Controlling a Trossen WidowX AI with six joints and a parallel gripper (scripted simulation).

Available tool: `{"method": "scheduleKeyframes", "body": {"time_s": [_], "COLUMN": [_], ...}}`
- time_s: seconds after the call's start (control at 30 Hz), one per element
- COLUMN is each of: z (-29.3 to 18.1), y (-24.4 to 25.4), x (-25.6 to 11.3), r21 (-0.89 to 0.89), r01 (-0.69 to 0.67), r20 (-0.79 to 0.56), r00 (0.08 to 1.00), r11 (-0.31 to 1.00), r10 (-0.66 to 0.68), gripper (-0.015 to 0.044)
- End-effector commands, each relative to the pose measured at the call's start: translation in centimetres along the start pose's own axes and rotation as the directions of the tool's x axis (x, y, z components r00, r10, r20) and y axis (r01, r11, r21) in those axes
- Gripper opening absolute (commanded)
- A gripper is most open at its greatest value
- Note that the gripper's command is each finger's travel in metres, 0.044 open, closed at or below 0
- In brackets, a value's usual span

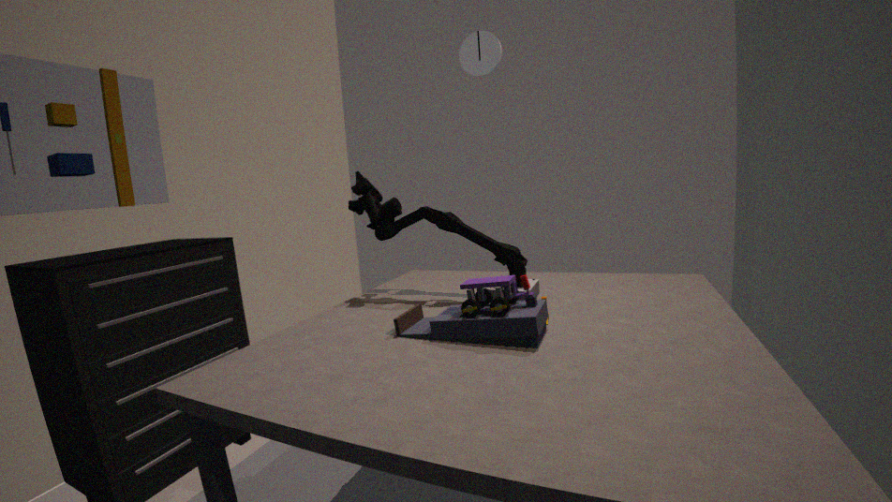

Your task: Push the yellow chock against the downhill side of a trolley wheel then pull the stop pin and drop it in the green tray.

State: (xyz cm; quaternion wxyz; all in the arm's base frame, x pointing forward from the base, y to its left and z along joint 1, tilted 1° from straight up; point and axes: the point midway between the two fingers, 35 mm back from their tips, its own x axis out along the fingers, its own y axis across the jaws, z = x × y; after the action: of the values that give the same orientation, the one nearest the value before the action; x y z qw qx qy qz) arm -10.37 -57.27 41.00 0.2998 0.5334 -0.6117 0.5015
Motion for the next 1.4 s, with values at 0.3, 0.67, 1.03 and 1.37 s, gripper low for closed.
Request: {"method": "scheduleKeyframes", "body": {"time_s": [0.3,0.67,1.03,1.37], "z": [3.8,7.7,5.8,-0.8], "y": [-7.4,-23.0,-38.0,-47.9], "x": [-0.7,-5.6,-14.8,-24.8], "r21": [0.192,0.501,0.622,0.543], "r01": [-0.008,-0.14,-0.383,-0.592], "r20": [0.195,0.538,0.757,0.806], "r00": [0.98,0.823,0.518,0.17], "r11": [0.981,0.854,0.683,0.596], "r10": [-0.03,-0.181,-0.399,-0.567], "gripper": [0.019,0.019,0.019,0.019]}}
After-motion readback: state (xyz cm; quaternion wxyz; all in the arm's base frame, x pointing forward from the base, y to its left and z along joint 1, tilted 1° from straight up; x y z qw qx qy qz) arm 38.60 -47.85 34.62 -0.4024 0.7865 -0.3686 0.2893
